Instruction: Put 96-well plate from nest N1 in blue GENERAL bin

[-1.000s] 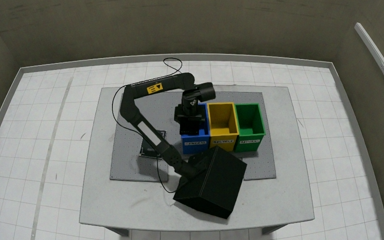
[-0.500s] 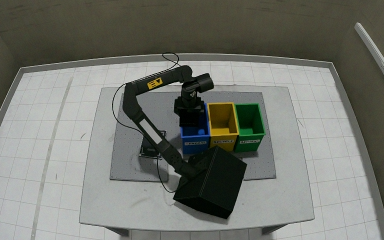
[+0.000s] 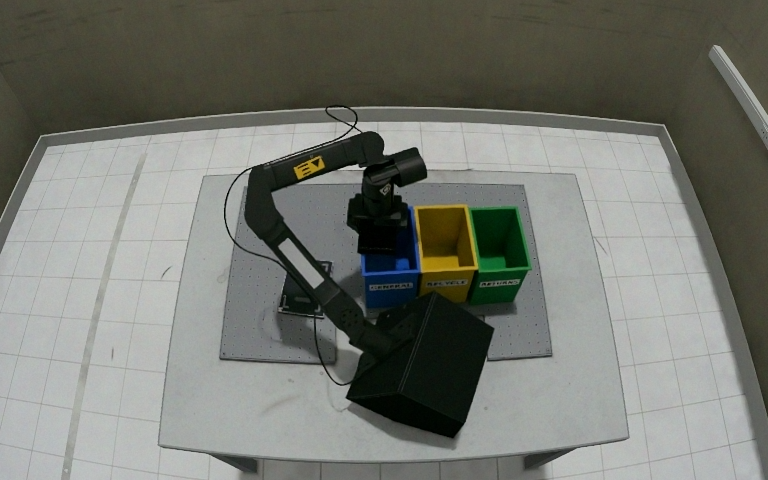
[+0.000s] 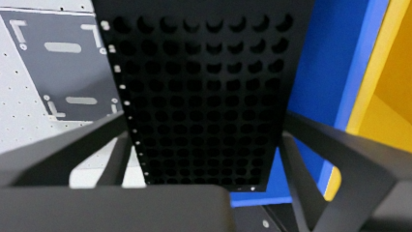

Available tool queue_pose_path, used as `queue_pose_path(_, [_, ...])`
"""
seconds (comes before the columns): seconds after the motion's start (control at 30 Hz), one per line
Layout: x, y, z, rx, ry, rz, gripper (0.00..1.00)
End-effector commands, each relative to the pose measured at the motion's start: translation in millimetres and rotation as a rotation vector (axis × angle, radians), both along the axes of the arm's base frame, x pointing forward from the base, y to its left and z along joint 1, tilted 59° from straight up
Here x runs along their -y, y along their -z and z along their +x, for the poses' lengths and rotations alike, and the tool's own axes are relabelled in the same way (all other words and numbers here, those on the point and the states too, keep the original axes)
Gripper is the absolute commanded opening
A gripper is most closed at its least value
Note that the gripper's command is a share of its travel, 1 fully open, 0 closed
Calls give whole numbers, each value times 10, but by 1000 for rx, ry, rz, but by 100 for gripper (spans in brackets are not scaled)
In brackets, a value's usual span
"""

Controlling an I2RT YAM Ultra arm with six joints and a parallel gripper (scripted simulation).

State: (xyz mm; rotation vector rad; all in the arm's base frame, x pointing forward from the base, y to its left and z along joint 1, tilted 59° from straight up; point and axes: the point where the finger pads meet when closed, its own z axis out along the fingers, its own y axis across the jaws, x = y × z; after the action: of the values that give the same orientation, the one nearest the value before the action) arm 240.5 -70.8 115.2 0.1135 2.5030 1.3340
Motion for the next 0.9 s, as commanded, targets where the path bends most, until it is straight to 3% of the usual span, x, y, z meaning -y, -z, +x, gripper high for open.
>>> queue_pose_path(0.0, [56,-94,-19,26,34,-8,0])
queue_pose_path(0.87, [62,-80,-51,20,29,-13,0])
